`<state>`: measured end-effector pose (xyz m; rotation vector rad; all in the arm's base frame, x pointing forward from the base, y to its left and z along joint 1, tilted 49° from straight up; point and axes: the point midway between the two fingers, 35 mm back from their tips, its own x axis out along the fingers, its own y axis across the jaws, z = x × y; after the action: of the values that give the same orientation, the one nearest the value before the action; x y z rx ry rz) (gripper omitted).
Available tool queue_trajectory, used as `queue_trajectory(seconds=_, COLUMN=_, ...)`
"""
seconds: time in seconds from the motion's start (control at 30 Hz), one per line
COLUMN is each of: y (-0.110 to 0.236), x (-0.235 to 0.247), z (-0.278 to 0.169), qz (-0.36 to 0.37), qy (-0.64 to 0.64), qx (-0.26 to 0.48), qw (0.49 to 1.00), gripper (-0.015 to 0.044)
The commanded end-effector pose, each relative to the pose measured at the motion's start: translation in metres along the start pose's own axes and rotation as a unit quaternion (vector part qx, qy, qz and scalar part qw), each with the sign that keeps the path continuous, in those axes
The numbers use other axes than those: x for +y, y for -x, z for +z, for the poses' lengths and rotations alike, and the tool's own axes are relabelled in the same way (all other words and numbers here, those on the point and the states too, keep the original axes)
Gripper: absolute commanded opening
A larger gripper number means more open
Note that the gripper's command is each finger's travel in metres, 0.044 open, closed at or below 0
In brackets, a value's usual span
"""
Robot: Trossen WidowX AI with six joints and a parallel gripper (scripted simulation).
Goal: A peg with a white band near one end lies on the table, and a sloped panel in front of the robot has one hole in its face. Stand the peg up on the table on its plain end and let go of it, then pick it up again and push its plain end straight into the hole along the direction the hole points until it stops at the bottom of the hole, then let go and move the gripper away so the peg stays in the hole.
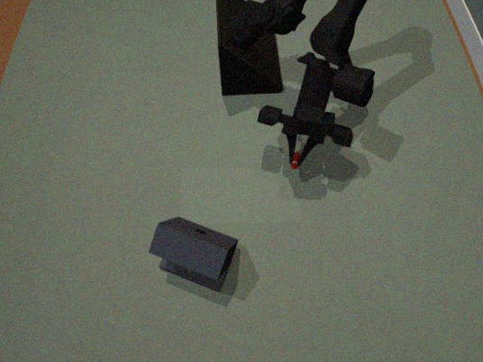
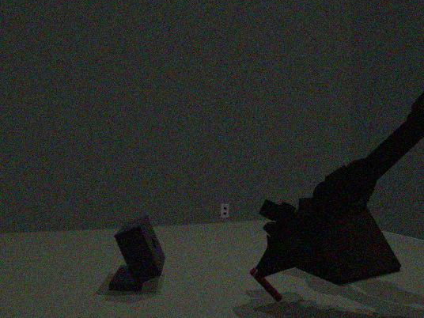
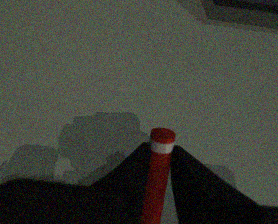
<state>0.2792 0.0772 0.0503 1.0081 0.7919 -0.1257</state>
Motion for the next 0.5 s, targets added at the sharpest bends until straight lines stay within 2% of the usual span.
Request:
queue_trajectory(seconds=0.0, y=0.0029, x=-0.0005, z=-0.0022, qz=0.001, qy=-0.001, qx=-0.017, qw=1.000, gripper=0.0049)
queue_trajectory(seconds=0.47, y=0.0108, x=-0.0007, z=-0.0076, qz=0.001, qy=-0.001, qx=-0.078, qw=0.997, gripper=0.0049)
